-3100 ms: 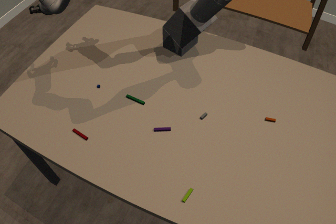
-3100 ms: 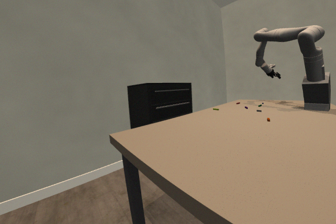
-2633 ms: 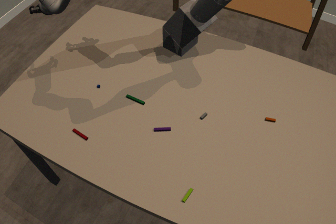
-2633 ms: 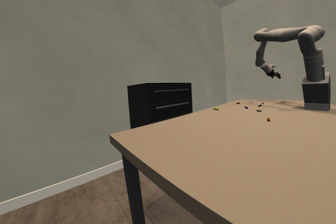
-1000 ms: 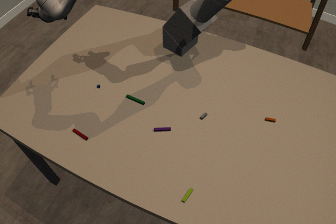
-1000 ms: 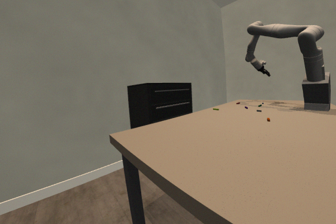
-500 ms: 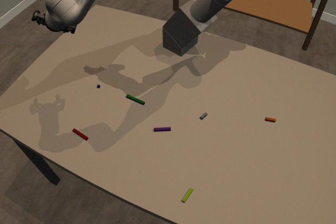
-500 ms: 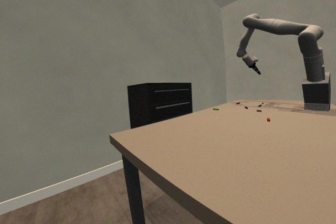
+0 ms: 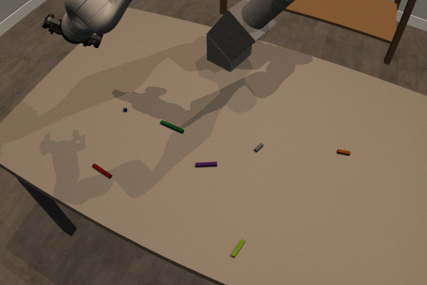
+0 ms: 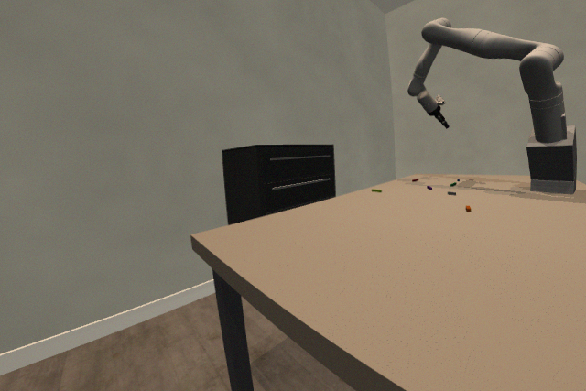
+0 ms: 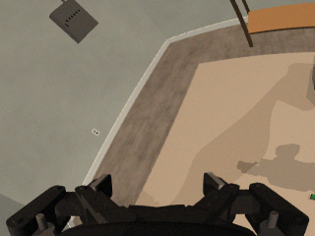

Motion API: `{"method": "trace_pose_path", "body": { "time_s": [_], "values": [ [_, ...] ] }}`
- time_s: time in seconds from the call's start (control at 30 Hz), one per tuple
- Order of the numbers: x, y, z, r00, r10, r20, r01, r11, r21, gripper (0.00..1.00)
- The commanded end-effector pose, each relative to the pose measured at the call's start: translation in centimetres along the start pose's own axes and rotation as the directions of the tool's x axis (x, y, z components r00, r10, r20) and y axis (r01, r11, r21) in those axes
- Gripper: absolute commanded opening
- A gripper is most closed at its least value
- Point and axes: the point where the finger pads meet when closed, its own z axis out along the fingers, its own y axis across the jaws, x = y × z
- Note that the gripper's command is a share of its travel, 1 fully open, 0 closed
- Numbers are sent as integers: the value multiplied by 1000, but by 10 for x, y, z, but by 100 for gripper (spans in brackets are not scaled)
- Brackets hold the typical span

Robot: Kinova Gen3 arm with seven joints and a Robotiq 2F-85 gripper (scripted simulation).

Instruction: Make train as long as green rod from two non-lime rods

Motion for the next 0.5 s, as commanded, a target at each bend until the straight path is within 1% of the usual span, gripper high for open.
{"method": "trace_pose_path", "body": {
  "time_s": [0.0, 0.1, 0.13, 0.37, 0.4, 0.47],
  "values": [
    [-1, -2, -6, 1000, 0, 5, -1, 1000, 8, 100],
    [-1, -2, -6, 1000, 0, 5, -1, 1000, 8, 100],
    [-6, 4, -18, 1000, 25, 15, -25, 1000, 5, 100],
    [-6, 4, -18, 1000, 25, 15, -25, 1000, 5, 100],
    [-10, 10, -31, 998, 49, 25, -49, 999, 1, 100],
    [-10, 10, -31, 998, 49, 25, -49, 999, 1, 100]
  ]
}}
